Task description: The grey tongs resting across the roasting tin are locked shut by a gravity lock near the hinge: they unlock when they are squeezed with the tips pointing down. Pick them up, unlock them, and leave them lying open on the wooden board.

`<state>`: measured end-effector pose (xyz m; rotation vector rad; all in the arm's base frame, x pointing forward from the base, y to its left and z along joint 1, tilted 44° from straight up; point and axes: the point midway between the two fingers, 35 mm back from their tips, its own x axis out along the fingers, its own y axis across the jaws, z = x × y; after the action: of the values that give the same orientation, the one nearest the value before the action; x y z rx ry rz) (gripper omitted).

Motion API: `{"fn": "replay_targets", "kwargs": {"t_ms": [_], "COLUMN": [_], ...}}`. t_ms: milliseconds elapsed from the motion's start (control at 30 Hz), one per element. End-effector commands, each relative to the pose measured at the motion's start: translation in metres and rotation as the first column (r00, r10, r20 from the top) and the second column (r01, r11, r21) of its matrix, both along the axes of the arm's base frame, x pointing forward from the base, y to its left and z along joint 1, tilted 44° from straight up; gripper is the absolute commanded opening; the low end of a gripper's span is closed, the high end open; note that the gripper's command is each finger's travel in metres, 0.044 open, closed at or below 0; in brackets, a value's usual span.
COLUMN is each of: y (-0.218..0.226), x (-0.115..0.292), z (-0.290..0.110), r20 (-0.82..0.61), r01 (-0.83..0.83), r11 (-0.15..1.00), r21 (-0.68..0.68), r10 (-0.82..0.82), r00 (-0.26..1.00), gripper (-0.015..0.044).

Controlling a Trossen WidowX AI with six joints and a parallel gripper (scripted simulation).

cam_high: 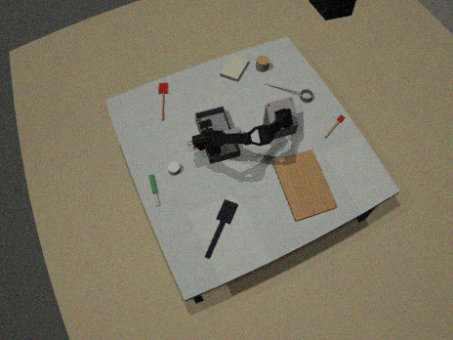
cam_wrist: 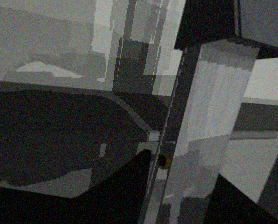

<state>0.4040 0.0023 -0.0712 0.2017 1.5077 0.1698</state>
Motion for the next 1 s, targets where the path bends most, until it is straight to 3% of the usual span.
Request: {"fn": "replay_targets", "kwargs": {"t_ms": [0, 167, 433, 600, 967], "y": [0.001, 0.001, -0.011, -0.051, -0.054], "x": [0.000, 0.000, 0.001, -0.003, -0.004], "z": [0.001, 0.001, 0.012, 0.053, 0.055], "r20": [0.002, 0.002, 0.000, -0.005, -0.005], "r01": [-0.002, -0.002, 0.000, 0.003, 0.003], "r11": [1.000, 1.000, 1.000, 1.000, 1.000], "r21": [0.004, 0.004, 0.004, 0.006, 0.006], "r10": [0.001, 0.001, 0.000, -0.003, -0.003], "r00": [1.000, 1.000, 1.000, 1.000, 1.000], "gripper": [0.0082, 0.0048, -0.0150, -0.0150, -0.0150]}}
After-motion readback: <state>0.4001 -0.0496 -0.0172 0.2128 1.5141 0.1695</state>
